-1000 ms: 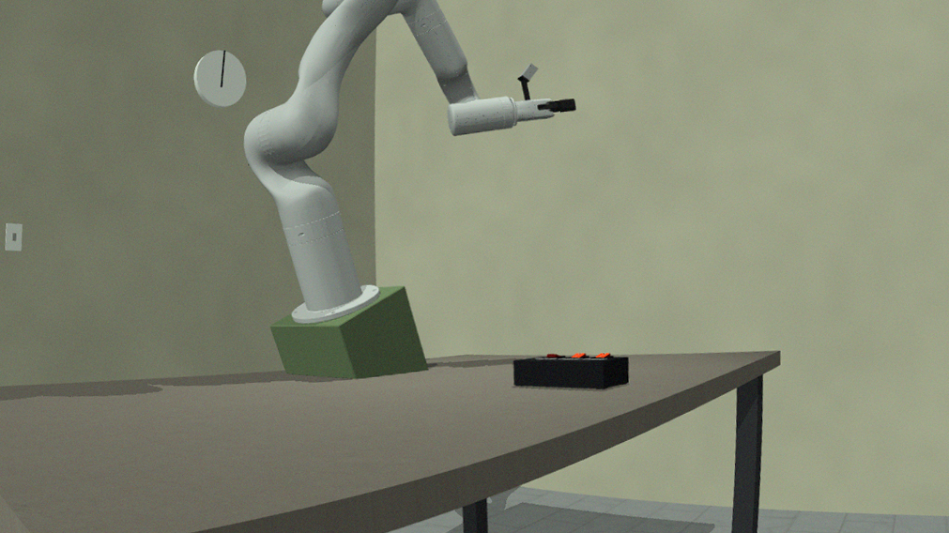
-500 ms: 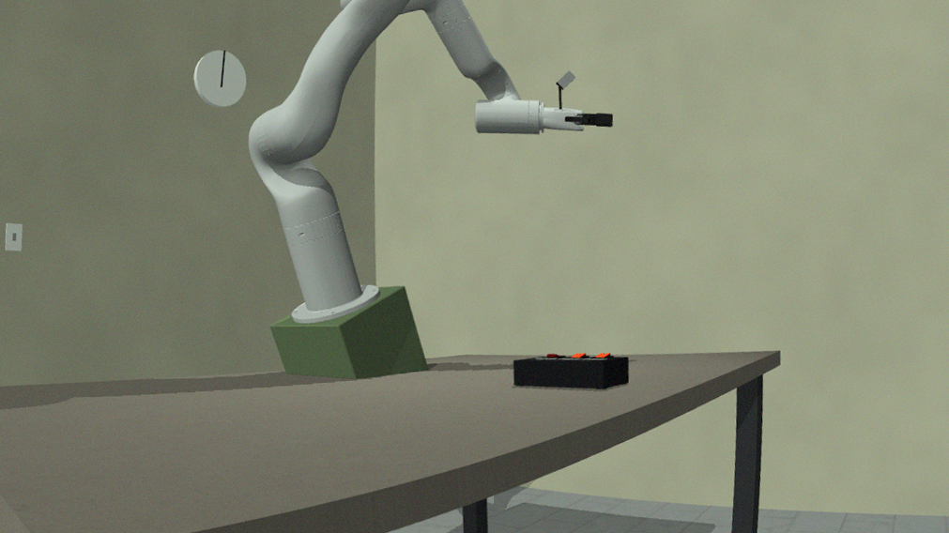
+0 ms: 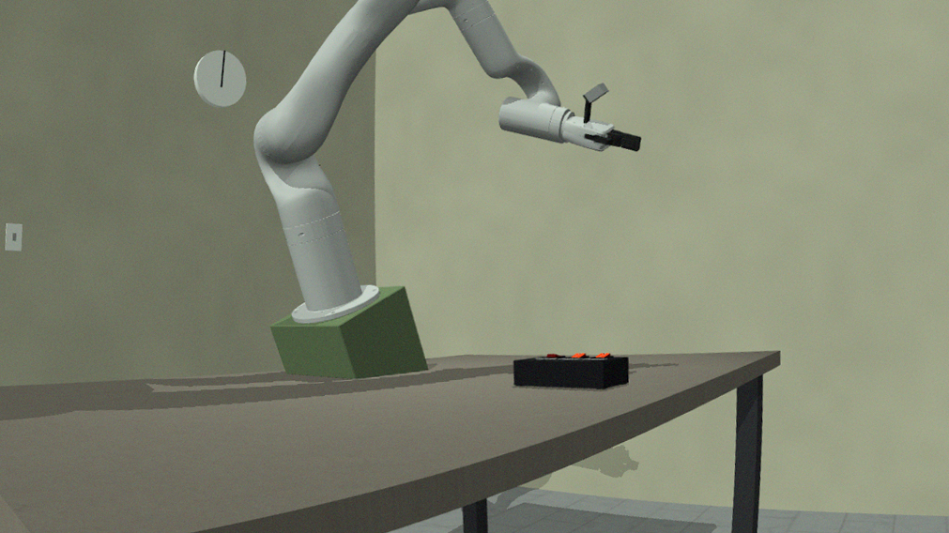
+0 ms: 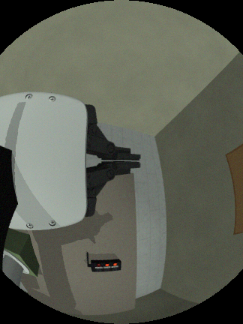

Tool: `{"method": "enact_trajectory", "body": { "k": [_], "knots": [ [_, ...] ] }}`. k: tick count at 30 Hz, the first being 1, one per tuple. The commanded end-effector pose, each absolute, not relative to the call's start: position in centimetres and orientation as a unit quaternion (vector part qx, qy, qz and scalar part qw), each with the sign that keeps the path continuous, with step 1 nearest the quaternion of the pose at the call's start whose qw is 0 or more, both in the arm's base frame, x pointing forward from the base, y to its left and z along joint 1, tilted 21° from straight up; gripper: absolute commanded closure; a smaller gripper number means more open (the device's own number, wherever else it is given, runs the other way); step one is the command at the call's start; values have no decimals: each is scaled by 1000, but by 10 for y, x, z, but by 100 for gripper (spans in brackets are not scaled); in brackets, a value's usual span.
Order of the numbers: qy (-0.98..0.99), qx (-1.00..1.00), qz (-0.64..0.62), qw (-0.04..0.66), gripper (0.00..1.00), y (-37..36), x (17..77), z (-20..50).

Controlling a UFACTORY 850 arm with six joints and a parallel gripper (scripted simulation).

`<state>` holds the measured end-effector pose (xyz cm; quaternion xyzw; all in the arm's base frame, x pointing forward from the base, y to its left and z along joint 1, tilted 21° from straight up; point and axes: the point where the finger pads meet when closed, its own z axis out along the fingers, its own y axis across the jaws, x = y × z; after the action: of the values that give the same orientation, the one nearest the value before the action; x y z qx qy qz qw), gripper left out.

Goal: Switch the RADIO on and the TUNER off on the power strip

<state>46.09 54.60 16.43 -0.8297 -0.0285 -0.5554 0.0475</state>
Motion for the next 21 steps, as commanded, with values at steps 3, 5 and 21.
{"method": "enact_trajectory", "body": {
  "k": [3, 5, 21],
  "knots": [
    [19, -842, -538, 20, 100, 509, 491, 150],
    [80, -853, -516, -9, 100, 465, 514, 132],
    [315, -846, -419, -99, 100, 306, 560, 71]
  ]
}}
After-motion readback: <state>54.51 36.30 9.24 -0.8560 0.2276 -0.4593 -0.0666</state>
